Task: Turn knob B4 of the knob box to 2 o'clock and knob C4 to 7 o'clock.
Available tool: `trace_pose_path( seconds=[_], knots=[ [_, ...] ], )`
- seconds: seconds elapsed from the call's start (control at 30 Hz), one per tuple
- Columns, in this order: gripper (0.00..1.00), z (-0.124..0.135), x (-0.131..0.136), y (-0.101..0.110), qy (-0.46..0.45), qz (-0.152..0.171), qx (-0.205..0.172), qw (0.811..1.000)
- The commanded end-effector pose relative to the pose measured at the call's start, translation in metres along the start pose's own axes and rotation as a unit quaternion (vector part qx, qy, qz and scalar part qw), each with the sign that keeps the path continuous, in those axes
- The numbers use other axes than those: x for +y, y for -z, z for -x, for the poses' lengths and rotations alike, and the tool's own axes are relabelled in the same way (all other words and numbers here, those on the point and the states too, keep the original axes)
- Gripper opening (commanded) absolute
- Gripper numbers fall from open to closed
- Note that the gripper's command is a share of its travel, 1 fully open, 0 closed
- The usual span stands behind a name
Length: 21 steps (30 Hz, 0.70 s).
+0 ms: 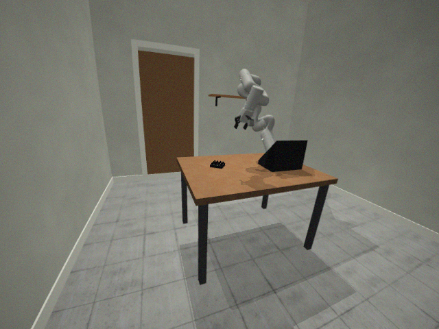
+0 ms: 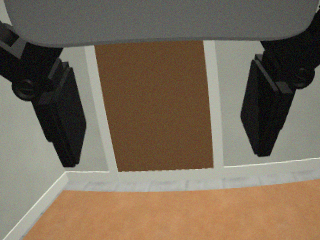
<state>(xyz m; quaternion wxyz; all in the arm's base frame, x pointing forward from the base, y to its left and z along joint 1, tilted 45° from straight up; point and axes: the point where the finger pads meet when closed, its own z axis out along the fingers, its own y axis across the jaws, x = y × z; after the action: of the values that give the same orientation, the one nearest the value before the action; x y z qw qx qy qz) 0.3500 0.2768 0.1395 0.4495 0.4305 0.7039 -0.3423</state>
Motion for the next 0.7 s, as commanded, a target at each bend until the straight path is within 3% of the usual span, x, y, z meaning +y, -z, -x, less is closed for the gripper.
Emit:
trace_pose_path(
  seconds=[0.0,0.23,0.3,0.67],
  knots=[
    [1.0,0.001,0.006,-0.007,-0.032,-0.002,0.006,0.999],
    [1.0,0.004,0.025,-0.039,-0.158,-0.015,0.029,0.987],
    [1.0,0.004,0.025,-0.039,-0.158,-0.015,0.029,0.987],
    [1.0,0.009,0.052,-0.095,-0.36,-0.047,0.057,0.93]
  ],
)
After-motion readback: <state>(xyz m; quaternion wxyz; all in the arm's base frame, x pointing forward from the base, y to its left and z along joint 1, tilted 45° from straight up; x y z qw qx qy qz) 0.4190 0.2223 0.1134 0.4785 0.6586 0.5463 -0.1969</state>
